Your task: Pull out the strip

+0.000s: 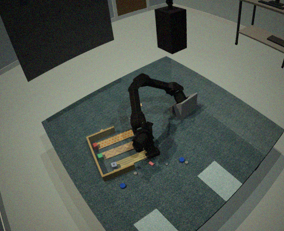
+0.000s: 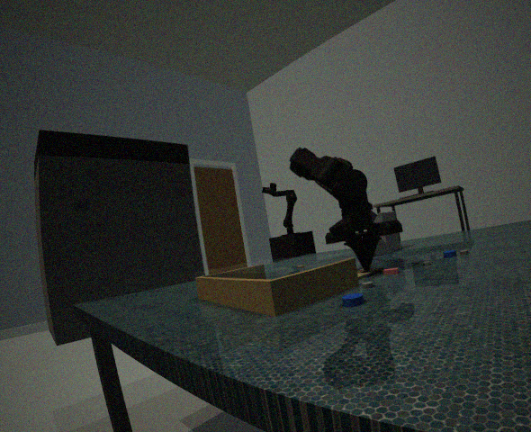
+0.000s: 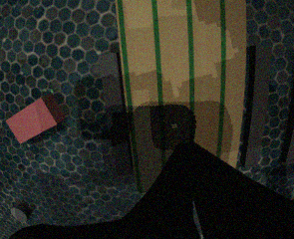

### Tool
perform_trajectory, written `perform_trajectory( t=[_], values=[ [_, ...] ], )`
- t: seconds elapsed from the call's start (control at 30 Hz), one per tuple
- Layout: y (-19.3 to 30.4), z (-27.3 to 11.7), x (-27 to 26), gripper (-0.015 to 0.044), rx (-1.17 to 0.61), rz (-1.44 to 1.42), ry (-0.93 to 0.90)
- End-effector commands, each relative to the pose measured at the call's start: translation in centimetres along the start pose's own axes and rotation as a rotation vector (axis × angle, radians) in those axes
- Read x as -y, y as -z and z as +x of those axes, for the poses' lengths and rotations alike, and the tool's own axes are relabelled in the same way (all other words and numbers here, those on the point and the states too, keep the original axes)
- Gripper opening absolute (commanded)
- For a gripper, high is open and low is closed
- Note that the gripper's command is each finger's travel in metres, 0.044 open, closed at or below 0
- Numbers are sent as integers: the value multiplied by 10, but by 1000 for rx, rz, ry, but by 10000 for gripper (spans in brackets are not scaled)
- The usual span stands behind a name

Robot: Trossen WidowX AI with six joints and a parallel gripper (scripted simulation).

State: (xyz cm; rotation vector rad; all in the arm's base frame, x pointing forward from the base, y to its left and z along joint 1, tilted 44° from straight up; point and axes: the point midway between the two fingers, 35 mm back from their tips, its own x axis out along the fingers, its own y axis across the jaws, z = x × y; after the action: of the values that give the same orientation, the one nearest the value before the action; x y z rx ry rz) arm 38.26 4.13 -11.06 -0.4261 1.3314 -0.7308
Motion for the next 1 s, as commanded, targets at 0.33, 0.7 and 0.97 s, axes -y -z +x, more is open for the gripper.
perform_trajectory(
  t=[0.33,0.7,0.97],
  values=[
    [27,6,2,0,-25,-4,5],
    [44,6,2,0,-26,-5,5],
    [56,6,2,0,-26,-5,4]
  ],
)
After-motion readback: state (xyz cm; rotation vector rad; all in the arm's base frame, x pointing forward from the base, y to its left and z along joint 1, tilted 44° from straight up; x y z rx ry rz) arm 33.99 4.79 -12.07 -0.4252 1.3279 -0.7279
